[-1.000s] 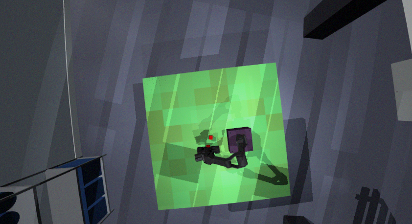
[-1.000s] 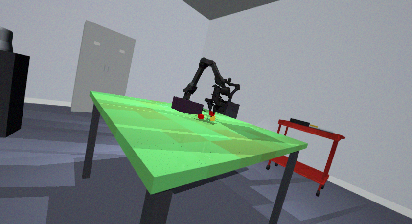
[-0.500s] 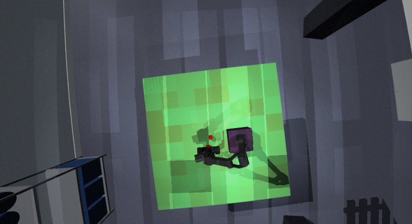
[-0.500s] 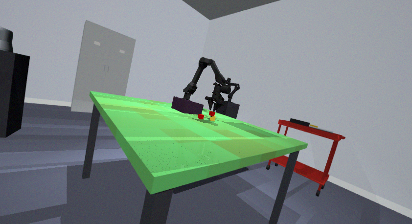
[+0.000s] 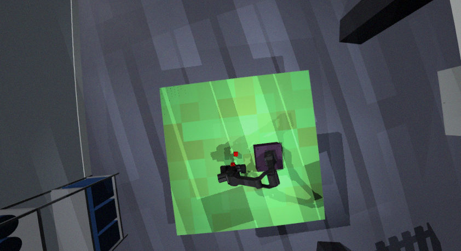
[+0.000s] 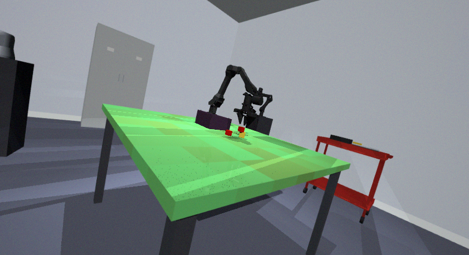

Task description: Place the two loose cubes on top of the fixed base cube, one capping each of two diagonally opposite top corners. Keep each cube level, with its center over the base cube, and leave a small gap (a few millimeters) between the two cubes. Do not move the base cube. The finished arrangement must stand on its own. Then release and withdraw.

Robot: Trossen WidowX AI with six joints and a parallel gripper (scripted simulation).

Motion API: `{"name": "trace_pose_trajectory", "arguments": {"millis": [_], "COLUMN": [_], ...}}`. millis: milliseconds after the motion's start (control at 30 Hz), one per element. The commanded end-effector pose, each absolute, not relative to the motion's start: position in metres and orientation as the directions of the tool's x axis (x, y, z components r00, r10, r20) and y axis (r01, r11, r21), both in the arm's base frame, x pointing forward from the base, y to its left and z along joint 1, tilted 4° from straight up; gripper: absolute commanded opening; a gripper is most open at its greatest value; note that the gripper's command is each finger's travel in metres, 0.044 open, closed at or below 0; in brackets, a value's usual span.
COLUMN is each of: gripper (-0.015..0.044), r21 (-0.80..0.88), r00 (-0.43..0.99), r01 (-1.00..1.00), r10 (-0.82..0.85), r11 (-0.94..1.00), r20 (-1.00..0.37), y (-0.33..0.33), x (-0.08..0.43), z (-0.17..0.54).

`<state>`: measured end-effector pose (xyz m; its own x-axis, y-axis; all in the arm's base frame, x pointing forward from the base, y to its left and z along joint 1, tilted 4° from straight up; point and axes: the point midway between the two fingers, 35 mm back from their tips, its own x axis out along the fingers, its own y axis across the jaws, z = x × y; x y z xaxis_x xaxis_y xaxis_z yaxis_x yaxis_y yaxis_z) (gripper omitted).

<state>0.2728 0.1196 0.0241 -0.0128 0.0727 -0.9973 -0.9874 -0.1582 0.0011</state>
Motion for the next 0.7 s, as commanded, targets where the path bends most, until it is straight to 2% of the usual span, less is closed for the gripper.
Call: {"name": "trace_pose_trajectory", "arguments": {"millis": [0, 67, 333, 467, 667], "gripper": [0.0231, 0.0265, 0.0265, 0.0265, 0.0265], "r21": [0.001, 0.001, 0.001, 0.001, 0.001], "r00": [-0.013, -0.012, -0.007, -0.006, -0.007], "r01": [-0.988, -0.989, -0.996, -0.997, -0.997], "r10": [0.073, 0.073, 0.073, 0.073, 0.074], "r11": [-0.157, -0.147, -0.084, -0.073, -0.073], "r20": [-0.997, -0.997, -0.997, -0.997, -0.997], "y": [0.118, 0.108, 0.044, 0.034, 0.038], "x": [0.273, 0.273, 0.261, 0.258, 0.259], "z": [0.025, 0.029, 0.051, 0.055, 0.007]}}
